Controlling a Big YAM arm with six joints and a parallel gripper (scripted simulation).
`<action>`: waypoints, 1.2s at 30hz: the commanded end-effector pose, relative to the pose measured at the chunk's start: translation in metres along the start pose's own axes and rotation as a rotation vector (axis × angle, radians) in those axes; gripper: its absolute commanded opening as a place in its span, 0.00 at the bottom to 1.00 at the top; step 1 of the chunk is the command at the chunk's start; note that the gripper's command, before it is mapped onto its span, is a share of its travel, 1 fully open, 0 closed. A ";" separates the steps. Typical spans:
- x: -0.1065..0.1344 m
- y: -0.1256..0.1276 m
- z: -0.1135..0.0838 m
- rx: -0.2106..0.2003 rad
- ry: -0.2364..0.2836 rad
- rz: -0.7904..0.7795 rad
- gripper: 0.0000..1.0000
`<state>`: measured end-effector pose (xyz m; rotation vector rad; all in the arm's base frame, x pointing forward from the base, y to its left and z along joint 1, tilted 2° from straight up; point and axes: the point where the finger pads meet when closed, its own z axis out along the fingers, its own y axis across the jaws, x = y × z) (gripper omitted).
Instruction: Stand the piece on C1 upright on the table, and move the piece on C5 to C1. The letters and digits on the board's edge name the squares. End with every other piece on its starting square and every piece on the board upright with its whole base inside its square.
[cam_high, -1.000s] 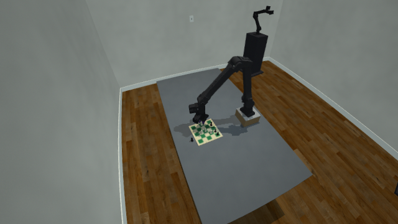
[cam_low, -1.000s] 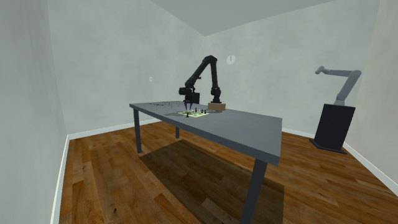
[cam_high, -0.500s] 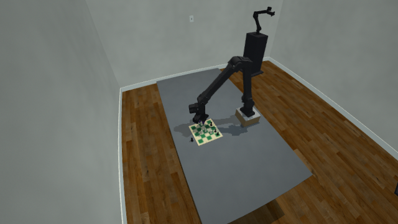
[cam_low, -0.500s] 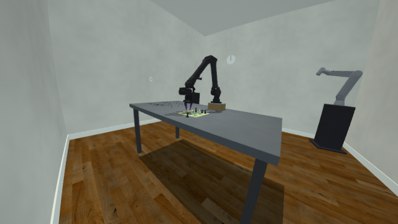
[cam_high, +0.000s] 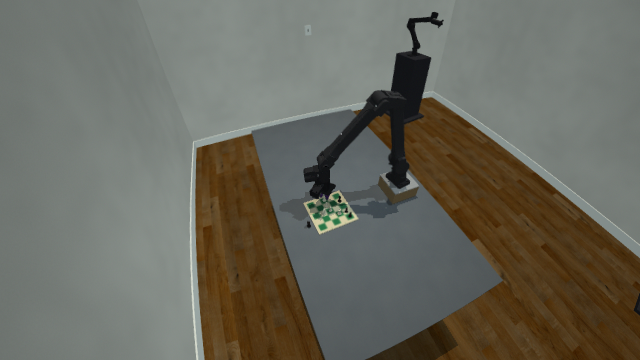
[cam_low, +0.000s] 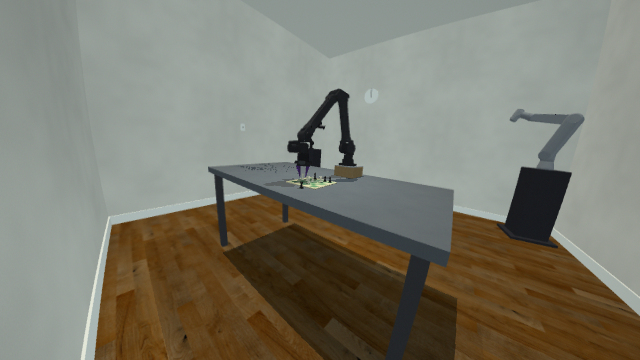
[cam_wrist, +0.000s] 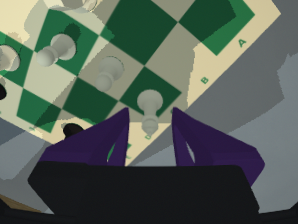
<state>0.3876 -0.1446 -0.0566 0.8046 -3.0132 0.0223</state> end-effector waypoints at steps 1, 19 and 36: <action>-0.003 -0.004 -0.006 0.021 -0.022 -0.001 0.36; -0.003 -0.004 -0.006 0.021 -0.022 -0.001 0.00; -0.003 -0.004 -0.006 0.021 -0.022 -0.001 0.00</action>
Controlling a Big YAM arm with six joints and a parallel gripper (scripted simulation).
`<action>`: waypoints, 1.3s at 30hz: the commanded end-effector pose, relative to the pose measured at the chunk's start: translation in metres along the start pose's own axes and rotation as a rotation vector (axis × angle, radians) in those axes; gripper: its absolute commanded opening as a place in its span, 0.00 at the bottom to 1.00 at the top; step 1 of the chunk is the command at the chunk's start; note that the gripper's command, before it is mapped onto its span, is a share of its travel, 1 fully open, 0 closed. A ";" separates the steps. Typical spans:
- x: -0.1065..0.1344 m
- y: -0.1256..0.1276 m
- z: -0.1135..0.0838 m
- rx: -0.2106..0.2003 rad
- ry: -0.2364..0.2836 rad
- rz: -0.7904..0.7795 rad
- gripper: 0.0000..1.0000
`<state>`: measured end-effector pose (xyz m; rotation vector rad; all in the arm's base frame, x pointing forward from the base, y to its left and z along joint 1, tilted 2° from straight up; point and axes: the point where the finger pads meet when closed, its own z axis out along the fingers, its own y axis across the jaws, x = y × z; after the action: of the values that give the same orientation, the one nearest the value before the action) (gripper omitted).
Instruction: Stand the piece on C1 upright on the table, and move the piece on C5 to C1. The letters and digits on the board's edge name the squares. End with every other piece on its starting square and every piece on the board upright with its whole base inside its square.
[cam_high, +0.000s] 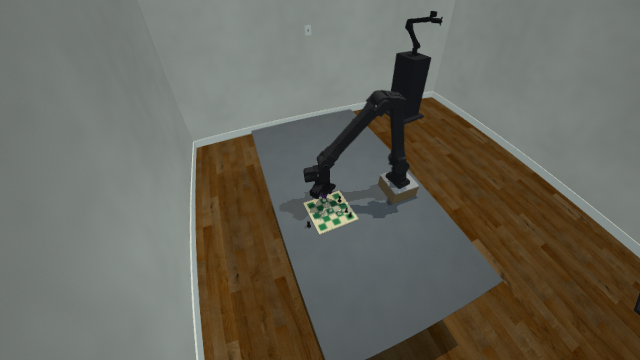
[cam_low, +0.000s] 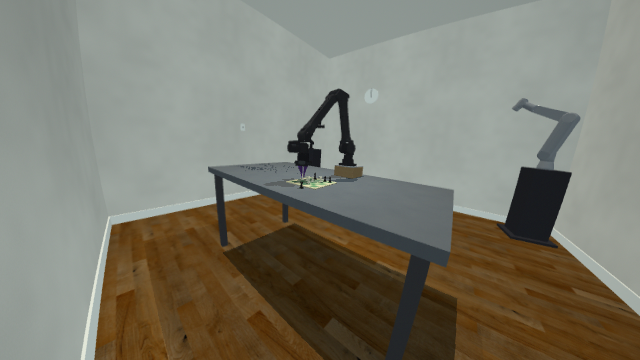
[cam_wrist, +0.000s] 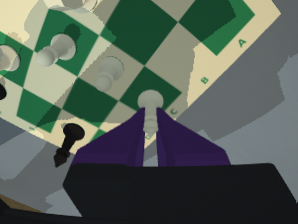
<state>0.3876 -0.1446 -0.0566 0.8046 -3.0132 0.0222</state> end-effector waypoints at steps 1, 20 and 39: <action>-0.003 -0.004 -0.006 0.021 -0.022 -0.001 0.00; -0.019 -0.015 -0.106 0.053 -0.050 -0.003 0.00; -0.017 -0.014 -0.125 0.046 -0.044 -0.002 0.00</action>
<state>0.3834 -0.1420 0.0389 0.8019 -3.0058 0.0138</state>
